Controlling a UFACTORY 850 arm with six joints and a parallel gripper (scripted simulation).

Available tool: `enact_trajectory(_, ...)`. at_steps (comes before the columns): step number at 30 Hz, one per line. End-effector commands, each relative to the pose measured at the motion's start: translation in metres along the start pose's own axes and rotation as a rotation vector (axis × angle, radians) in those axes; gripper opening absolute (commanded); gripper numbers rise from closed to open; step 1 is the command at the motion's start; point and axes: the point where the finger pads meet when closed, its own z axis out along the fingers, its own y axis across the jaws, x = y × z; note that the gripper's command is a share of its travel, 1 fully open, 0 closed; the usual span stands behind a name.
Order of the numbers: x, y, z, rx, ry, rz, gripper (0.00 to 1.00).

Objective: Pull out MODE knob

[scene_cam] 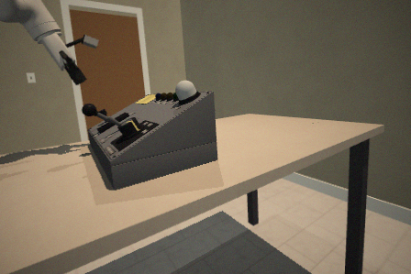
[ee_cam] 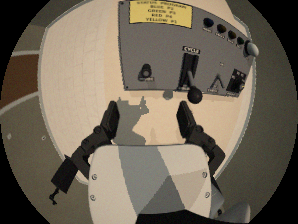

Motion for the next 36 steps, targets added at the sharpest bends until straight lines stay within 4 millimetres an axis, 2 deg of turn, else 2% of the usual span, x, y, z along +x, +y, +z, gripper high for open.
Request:
enact_trajectory(1, 0.0013, -0.0038, 0.0002, -0.008, -0.014, 0.0, 1.0)
enact_trajectory(7, 0.0013, -0.0038, 0.0002, -0.008, -0.014, 0.0, 1.0)
enact_trajectory(8, 0.0013, -0.0038, 0.0002, -0.008, -0.014, 0.0, 0.76)
enact_trajectory(36, 0.0013, -0.0038, 0.0002, -0.008, -0.014, 0.0, 0.76)
